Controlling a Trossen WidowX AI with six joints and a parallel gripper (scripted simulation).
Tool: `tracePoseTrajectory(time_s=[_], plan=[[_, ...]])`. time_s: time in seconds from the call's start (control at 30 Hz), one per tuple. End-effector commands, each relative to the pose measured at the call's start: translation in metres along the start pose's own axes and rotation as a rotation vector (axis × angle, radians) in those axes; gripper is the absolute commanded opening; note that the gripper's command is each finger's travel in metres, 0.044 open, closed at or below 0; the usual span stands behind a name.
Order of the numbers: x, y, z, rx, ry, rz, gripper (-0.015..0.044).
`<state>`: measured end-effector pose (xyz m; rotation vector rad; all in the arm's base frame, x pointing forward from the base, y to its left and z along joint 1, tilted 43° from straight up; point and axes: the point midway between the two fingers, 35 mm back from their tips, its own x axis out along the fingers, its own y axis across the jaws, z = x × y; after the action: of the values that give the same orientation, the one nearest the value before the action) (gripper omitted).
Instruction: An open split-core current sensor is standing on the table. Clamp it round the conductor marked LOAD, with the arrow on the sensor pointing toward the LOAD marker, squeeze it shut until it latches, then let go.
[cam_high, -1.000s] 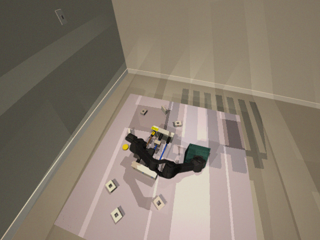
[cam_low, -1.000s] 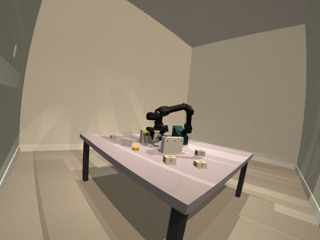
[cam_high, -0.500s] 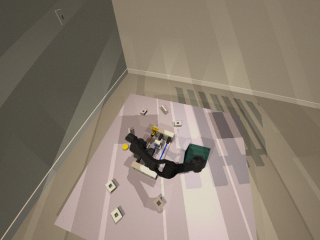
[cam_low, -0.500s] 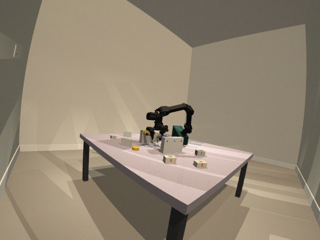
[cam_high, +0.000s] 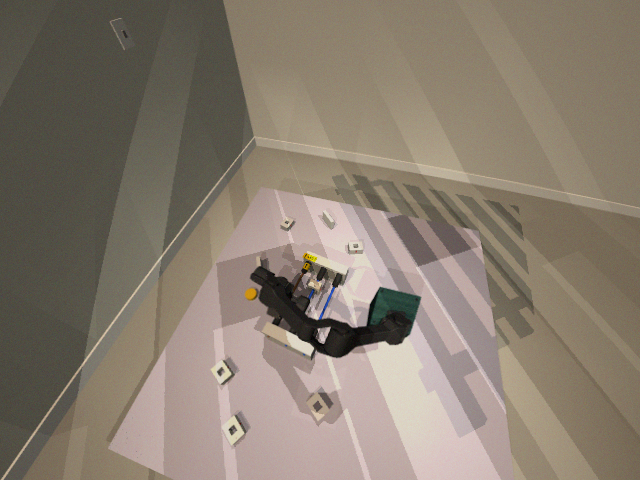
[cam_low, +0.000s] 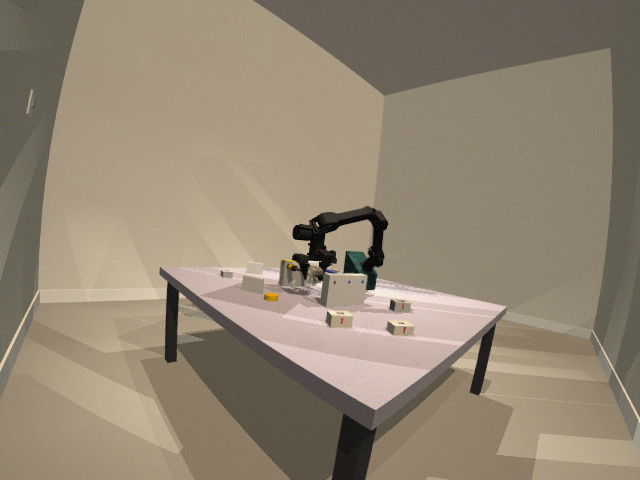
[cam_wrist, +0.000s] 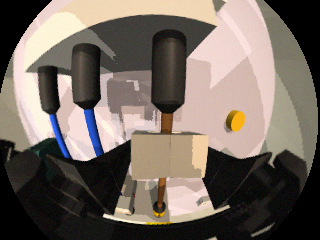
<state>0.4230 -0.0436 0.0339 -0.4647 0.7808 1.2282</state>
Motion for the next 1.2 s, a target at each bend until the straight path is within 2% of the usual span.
tracePoseTrajectory(time_s=[0.0,0.13,0.7,0.9,1.17], plan=[[-0.001,0.0,0.001,-0.001,-0.004,-0.002,0.0],[-0.001,0.0,0.001,-0.001,-0.004,-0.002,0.0],[-0.002,0.0,0.001,-0.001,-0.001,-0.022,0.044],[-0.021,0.002,0.007,-0.008,-0.02,-0.203,0.044],[-0.012,0.0,0.007,-0.008,-0.018,-0.222,0.044]])
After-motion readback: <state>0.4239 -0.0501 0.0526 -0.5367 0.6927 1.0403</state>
